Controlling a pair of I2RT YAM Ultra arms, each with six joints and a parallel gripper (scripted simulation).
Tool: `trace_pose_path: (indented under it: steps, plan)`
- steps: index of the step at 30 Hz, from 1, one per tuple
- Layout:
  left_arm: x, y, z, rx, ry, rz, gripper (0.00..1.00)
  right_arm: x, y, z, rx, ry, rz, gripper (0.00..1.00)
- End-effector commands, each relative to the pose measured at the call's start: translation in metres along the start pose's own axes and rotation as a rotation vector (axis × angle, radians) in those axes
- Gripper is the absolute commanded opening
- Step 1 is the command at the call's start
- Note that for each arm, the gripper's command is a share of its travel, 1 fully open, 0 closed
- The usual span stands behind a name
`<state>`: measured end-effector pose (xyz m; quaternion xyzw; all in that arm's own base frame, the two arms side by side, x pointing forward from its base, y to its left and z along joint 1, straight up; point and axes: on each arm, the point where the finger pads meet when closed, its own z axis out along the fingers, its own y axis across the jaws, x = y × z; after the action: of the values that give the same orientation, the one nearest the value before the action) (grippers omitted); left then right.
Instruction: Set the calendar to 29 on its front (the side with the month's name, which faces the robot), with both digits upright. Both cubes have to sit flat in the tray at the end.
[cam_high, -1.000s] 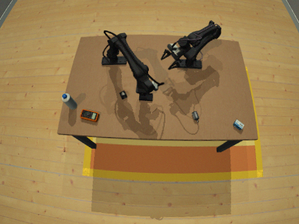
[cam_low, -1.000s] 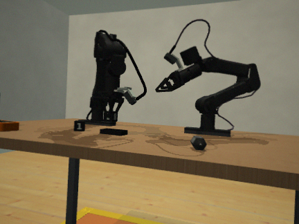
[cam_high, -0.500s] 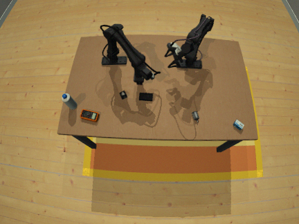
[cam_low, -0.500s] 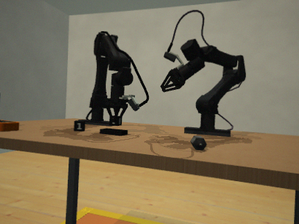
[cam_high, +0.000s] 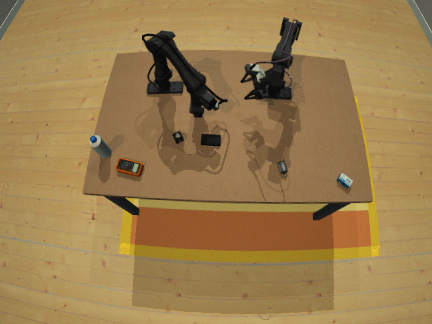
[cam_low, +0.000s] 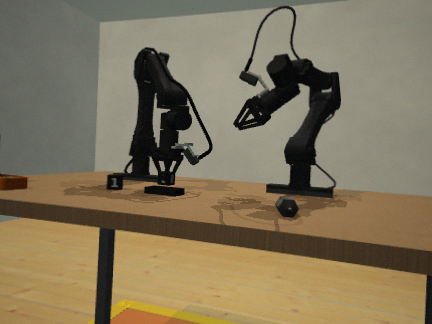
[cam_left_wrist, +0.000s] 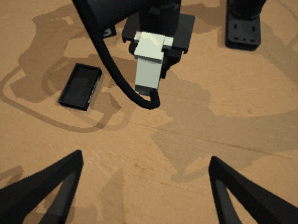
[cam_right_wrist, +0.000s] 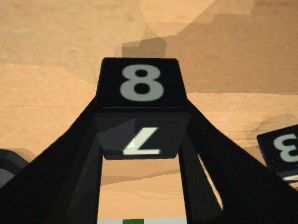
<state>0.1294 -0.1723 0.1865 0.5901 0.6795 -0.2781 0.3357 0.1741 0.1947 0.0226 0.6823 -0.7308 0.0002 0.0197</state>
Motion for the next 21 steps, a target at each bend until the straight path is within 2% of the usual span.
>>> trace_pose_path:
  steps: [1, 6, 9, 11, 21]
  plan:
    - [-0.0147, -0.0017, -0.0073, 0.016, -0.04, 0.032, 1.0, -0.0089, -0.0002, -0.0081, 0.026, -0.053, 0.095, 0.35]
    - [-0.0126, -0.0046, -0.0059, 0.022, -0.039, 0.034, 1.0, -0.008, -0.0012, -0.008, 0.025, -0.054, 0.368, 0.35]
    - [-0.0126, -0.0046, -0.0059, 0.022, -0.039, 0.034, 1.0, -0.0106, -0.0032, -0.0082, 0.027, -0.067, 0.487, 0.35]
    - [-0.0126, -0.0046, -0.0059, 0.022, -0.039, 0.034, 1.0, -0.0106, -0.0032, -0.0082, 0.027, -0.067, 0.487, 0.35]
    - [-0.0126, -0.0046, -0.0059, 0.022, -0.039, 0.034, 1.0, -0.0096, -0.0044, -0.0082, 0.022, -0.072, 0.924, 0.35]
